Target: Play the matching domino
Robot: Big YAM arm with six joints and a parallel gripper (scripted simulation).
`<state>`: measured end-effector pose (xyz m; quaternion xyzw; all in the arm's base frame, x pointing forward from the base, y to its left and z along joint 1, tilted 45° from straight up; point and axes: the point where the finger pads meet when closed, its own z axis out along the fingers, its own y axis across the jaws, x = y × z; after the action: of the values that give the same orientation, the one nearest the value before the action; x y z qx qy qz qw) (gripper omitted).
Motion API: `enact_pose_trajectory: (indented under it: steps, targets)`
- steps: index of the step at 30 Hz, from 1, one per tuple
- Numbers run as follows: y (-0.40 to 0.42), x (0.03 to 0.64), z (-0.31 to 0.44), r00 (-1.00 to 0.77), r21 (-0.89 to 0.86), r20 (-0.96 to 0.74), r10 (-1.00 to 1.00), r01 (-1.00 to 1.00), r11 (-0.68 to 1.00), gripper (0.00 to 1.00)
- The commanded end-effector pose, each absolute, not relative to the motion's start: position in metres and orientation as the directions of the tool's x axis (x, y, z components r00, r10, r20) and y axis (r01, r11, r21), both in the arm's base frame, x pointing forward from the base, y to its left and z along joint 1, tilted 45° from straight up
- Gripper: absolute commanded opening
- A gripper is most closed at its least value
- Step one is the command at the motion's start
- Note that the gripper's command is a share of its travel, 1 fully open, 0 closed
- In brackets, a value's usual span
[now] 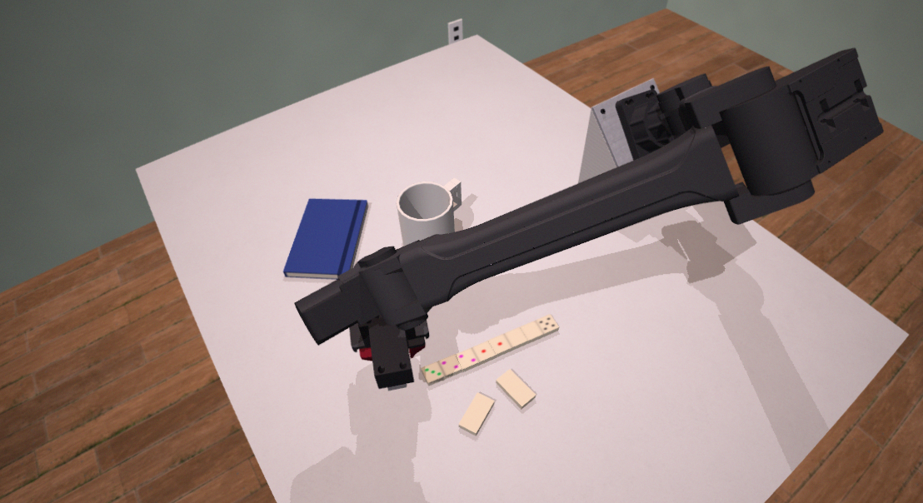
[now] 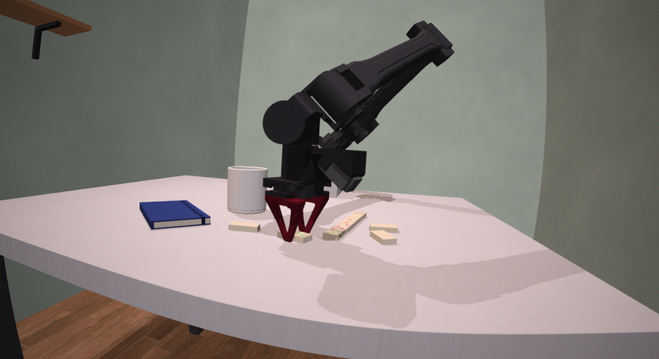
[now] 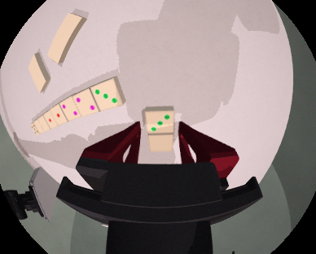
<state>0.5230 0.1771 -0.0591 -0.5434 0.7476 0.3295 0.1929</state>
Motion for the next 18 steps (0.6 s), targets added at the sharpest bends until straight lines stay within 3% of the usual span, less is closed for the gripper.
enact_pose_trajectory:
  steps: [1, 14, 15, 18]
  targets:
    - [0.1709, 0.5264, -0.0594, -0.345, 0.283, -0.647, -0.679, -0.937, 0.206, 0.43]
    - [0.1648, 0.5265, -0.0657, -0.365, 0.296, -0.643, -0.673, -0.929, 0.220, 0.43]
    - [0.1733, 0.5262, -0.0570, -0.337, 0.278, -0.649, -0.682, -0.939, 0.200, 0.22]
    - [0.1705, 0.5262, -0.0600, -0.346, 0.284, -0.647, -0.679, -0.936, 0.207, 0.22]
